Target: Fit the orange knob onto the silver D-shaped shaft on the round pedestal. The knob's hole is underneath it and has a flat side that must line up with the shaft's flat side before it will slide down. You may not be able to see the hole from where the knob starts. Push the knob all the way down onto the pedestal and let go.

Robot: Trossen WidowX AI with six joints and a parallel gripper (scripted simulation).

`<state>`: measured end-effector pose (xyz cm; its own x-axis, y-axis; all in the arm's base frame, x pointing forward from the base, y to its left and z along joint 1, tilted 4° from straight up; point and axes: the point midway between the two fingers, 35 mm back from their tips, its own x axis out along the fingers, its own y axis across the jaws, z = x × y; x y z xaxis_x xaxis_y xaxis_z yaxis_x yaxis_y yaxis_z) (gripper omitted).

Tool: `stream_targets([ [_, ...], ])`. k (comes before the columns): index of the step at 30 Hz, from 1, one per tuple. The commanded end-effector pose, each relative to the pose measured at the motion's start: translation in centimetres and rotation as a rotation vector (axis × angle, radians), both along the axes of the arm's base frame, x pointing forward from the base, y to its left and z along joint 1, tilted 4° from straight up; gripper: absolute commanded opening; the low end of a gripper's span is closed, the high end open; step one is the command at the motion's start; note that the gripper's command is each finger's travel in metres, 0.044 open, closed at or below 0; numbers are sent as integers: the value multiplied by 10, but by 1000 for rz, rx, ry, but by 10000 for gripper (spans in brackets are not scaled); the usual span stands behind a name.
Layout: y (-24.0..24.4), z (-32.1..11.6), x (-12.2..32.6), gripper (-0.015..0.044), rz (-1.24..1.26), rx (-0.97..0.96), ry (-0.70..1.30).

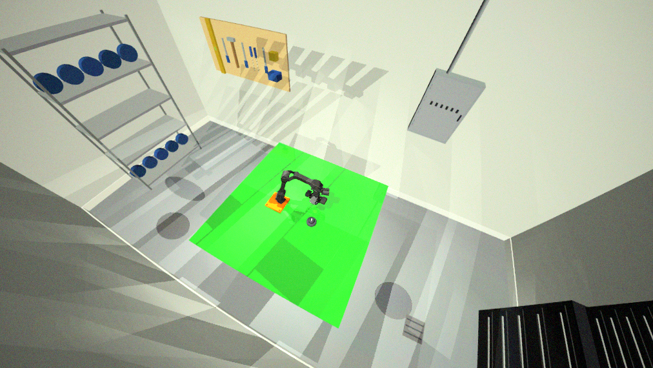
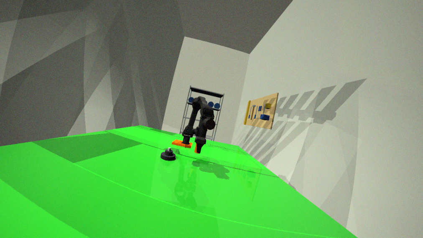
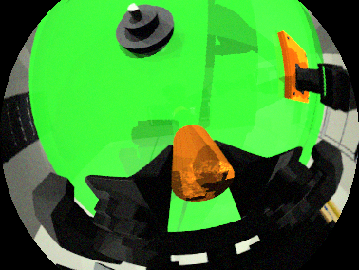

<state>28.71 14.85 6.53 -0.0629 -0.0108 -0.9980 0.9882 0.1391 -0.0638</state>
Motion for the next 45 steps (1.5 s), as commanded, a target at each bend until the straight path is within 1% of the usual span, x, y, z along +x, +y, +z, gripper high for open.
stream_targets([
  [1,2,18,4,0,5,9,-16],
  [23,1,86,6,0,4,9,-14],
  [28,-1,86,7,0,4,9,-15],
  [45,-40,71,32,0,18,6,-20],
])
